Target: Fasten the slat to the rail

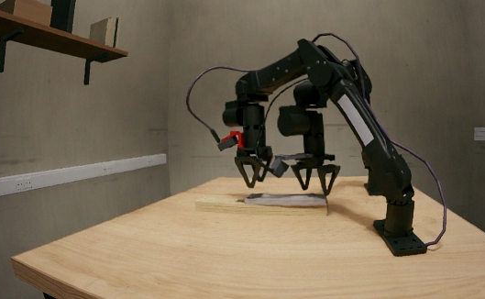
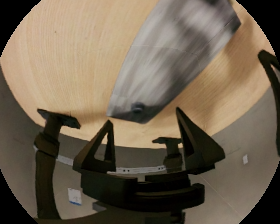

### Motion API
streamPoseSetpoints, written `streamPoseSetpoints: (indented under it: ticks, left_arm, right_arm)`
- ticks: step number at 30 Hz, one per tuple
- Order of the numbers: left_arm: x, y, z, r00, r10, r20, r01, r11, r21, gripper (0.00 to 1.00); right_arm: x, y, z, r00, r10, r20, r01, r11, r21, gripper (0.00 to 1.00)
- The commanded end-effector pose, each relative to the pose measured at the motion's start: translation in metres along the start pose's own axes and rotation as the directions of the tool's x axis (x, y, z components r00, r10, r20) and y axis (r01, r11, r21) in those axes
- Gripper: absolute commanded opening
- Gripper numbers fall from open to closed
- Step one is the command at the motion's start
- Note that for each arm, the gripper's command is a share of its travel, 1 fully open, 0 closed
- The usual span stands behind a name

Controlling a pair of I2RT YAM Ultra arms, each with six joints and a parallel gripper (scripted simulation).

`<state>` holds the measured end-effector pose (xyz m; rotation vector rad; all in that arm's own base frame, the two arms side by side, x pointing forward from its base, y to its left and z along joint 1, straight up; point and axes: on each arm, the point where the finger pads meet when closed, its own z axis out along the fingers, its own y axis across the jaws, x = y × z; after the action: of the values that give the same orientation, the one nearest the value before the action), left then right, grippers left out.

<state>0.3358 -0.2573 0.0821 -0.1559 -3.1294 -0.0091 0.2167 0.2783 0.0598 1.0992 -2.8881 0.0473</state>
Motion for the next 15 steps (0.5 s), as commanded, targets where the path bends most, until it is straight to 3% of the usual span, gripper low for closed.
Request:
streamPoseSetpoints:
  ticks: [1,5,12,15]
  left_arm:
    - [-0.004,-0.002,-0.012,1.000,0.000,0.019,0.000,1.000,0.012,1.00]
    - [-0.005,0.000,-0.012,1.000,0.000,0.024,0.000,1.000,0.015,1.00]
    - [-0.038,0.023,-0.048,0.978,-0.023,0.209,0.000,0.994,0.110,1.00]
    - [-0.042,0.028,-0.054,0.971,-0.028,0.237,-0.001,0.993,0.121,1.00]
  right_arm:
    - [-0.003,0.000,-0.004,1.000,0.000,0.016,0.000,1.000,-0.003,1.00]
    - [-0.003,0.000,-0.004,1.000,0.000,0.016,0.000,1.000,-0.003,1.00]
    - [-0.003,0.000,-0.004,1.000,0.000,0.016,0.000,1.000,-0.003,1.00]
    - [-0.003,0.000,-0.004,1.000,0.000,0.016,0.000,1.000,-0.003,1.00]
